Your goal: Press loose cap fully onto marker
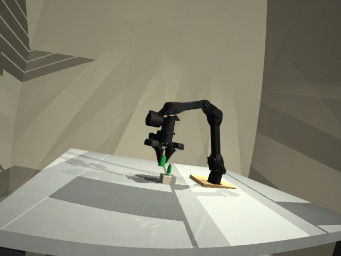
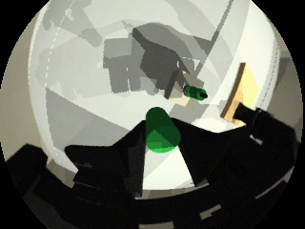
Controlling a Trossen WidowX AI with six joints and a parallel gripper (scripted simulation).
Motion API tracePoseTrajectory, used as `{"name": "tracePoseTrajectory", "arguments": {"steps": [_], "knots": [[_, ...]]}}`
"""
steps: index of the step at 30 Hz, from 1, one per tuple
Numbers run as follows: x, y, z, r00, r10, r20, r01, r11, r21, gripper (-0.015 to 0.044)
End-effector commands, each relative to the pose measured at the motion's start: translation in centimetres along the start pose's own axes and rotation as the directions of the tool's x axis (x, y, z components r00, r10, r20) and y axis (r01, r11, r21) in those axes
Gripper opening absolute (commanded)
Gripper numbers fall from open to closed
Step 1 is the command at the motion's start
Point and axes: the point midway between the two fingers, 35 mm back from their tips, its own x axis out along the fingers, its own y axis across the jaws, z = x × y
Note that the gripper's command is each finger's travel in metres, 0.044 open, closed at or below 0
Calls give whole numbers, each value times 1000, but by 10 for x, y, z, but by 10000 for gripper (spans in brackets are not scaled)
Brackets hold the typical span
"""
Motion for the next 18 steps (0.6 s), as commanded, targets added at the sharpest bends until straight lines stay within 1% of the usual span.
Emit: {"name": "tracePoseTrajectory", "arguments": {"steps": [1, 18], "knots": [[-5, -12, 6, 1000, -5, 5, 5, 1000, -4, 0], [-24, -66, 27, 1000, -10, 7, 10, 1000, -4, 0]]}}
